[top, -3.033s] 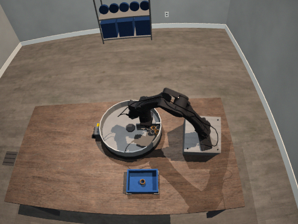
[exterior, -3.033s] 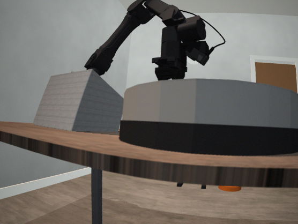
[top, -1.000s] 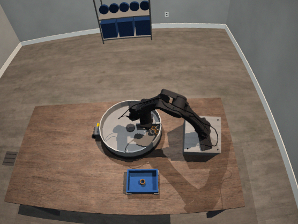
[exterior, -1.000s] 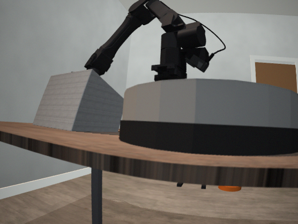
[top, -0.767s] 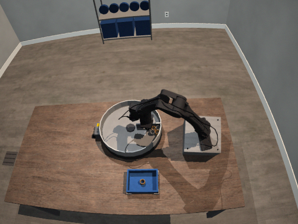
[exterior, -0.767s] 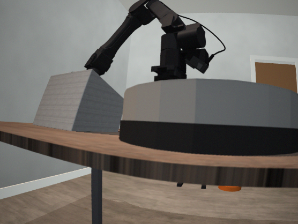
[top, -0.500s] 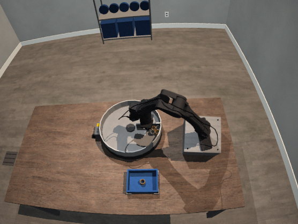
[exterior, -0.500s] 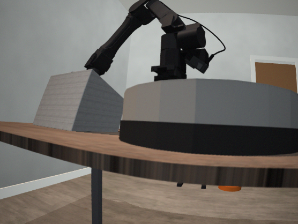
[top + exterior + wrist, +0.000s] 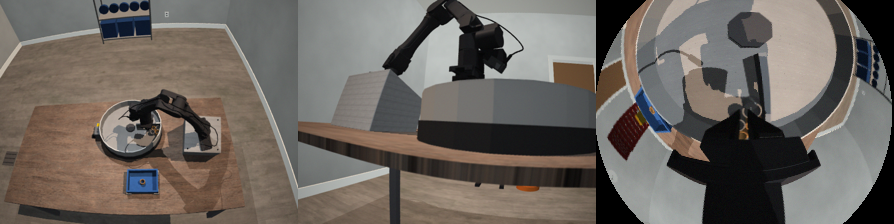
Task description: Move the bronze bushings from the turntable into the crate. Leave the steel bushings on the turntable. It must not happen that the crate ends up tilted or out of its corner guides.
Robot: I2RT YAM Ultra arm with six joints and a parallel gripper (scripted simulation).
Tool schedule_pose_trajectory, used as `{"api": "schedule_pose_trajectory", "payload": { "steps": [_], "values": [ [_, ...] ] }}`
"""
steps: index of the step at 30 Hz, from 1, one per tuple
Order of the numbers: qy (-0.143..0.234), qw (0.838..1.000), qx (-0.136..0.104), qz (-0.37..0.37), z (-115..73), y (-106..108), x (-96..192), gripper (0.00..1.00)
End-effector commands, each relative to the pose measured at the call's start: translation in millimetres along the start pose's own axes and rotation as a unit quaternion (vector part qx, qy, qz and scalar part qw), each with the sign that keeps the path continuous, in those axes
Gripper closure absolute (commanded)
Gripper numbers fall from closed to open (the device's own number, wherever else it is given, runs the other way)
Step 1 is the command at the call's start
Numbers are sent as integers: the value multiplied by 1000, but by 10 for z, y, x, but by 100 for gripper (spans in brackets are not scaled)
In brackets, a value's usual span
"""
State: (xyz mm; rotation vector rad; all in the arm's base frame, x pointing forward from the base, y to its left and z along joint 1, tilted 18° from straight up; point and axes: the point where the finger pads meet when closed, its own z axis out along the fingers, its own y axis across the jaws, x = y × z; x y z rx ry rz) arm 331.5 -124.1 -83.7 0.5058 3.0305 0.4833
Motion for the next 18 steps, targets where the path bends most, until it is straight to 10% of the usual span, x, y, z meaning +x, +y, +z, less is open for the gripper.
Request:
{"api": "schedule_pose_trajectory", "payload": {
  "steps": [1, 18],
  "values": [
    [0, 1000, -3, 8, 40, -28, -6, 87],
    [5, 1000, -4, 10, 65, -61, 50, 87]
  ]
}}
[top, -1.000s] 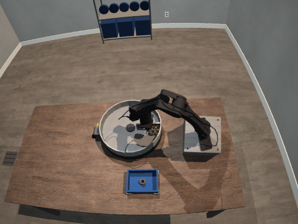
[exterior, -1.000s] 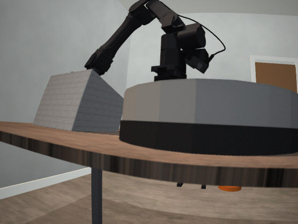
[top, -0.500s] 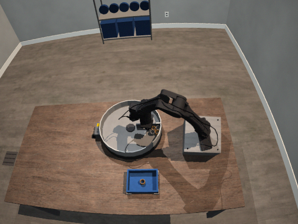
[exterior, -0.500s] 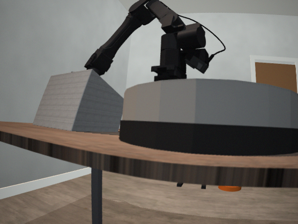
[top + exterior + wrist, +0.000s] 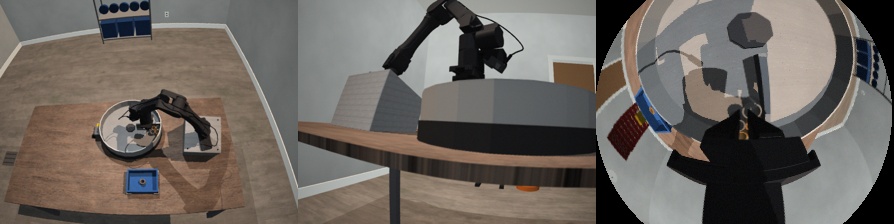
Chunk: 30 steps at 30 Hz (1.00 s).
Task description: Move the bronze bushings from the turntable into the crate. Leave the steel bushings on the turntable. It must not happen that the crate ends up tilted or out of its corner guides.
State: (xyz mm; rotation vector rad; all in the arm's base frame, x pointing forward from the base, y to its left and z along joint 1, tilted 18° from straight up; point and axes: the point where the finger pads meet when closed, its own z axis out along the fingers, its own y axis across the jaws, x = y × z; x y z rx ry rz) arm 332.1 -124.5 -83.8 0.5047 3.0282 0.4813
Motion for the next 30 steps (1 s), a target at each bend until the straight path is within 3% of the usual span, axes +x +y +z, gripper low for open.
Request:
{"api": "schedule_pose_trajectory", "payload": {
  "steps": [1, 30],
  "values": [
    [6, 1000, -5, 10, 65, -59, 57, 87],
    [6, 1000, -5, 10, 65, -59, 57, 87]
  ]
}}
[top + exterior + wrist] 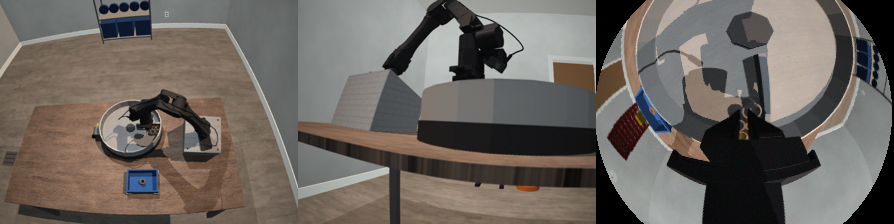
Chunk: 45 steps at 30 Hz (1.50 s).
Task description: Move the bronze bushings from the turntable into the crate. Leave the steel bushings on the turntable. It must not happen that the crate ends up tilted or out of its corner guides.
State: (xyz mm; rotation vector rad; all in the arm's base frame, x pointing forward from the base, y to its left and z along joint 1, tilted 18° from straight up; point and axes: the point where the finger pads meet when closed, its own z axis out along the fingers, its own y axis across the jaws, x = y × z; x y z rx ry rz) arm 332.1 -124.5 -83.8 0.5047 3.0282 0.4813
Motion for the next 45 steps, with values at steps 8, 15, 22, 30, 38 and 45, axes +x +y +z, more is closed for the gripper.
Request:
{"api": "schedule_pose_trajectory", "payload": {
  "steps": [8, 15, 22, 30, 38, 45],
  "values": [
    [8, 1000, -5, 9, 84, -64, 85, 87],
    [2, 1000, -3, 6, 51, -72, 26, 87],
    [3, 1000, -4, 6, 51, -71, 30, 87],
    [3, 1000, -4, 6, 51, -71, 30, 87],
    [3, 1000, -4, 6, 51, -71, 30, 87],
    [3, 1000, -4, 6, 51, -71, 30, 87]
  ]
}}
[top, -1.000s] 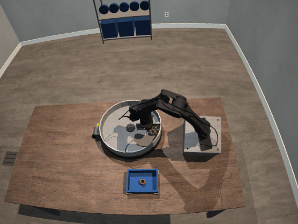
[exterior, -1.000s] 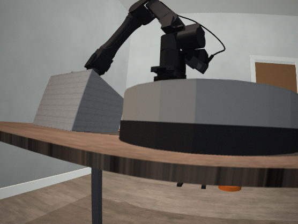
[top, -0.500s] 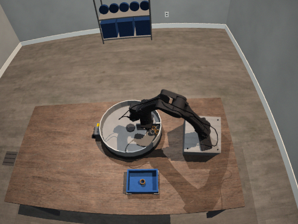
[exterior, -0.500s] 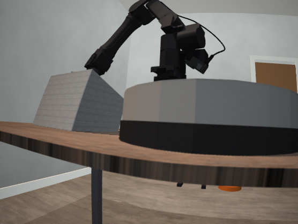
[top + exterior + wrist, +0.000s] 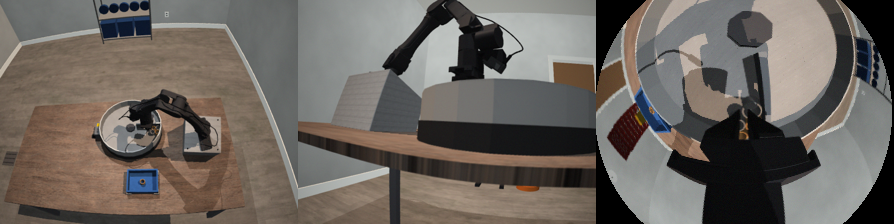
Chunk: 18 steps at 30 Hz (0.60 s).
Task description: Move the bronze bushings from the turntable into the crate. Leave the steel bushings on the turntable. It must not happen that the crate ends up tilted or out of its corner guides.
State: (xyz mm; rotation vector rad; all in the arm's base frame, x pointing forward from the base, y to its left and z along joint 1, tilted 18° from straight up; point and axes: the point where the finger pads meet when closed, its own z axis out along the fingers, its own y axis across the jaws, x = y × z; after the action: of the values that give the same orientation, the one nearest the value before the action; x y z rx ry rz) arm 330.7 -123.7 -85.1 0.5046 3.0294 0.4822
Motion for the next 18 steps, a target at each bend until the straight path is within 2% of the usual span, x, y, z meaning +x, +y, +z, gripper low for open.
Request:
{"api": "schedule_pose_trajectory", "payload": {
  "steps": [1, 13, 18],
  "values": [
    [2, 1000, -3, 6, 38, -70, 15, 87],
    [9, 1000, -5, 9, 187, -34, 74, 87],
    [-2, 1000, -1, 4, 151, -45, -23, 87]
  ]
}}
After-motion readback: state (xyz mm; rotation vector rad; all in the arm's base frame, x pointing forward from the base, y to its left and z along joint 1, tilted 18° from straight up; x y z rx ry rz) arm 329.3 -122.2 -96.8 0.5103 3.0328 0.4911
